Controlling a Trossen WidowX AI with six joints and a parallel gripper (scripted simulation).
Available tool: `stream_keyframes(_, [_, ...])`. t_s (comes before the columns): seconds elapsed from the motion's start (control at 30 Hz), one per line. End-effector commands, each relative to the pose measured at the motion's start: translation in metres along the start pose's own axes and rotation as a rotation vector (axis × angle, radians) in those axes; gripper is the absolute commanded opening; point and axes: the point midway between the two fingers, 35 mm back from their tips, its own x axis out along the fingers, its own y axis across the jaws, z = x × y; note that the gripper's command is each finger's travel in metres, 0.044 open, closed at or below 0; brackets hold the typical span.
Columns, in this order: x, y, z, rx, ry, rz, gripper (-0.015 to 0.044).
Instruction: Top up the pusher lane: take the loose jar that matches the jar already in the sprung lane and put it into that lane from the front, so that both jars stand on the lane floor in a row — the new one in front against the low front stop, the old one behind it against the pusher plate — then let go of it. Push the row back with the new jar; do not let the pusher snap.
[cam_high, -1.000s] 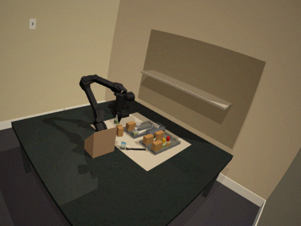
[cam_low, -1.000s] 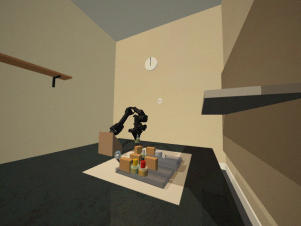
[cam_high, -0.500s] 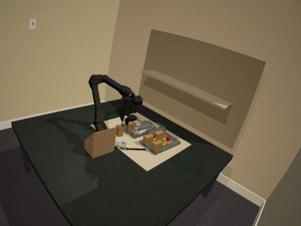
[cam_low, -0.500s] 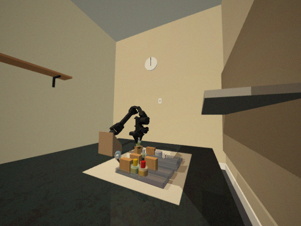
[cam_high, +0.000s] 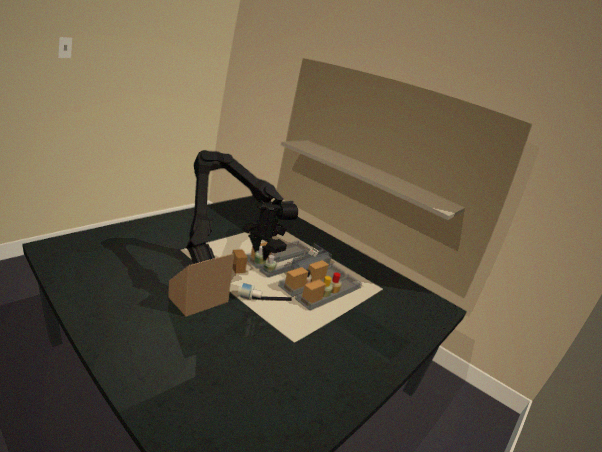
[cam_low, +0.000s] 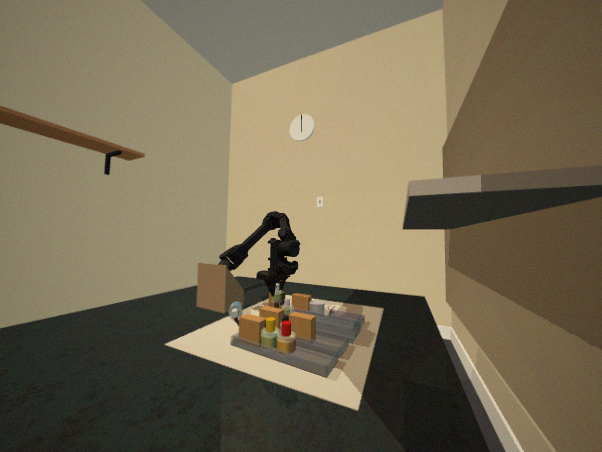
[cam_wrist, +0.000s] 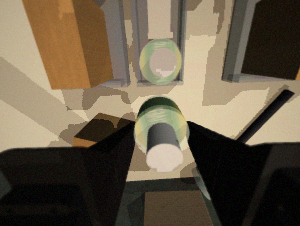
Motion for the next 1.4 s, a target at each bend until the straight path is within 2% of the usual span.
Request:
stream_keyframes(0.0, [0.005, -0.004, 0.003, -0.006, -0.001, -0.002, 0.0])
stream_keyframes(0.27, [0.026, -0.003, 0.002, -0.006, -0.001, -0.001, 0.0])
stream_keyframes(1.37, [0.026, -0.003, 0.016, -0.006, -0.002, -0.001, 0.0])
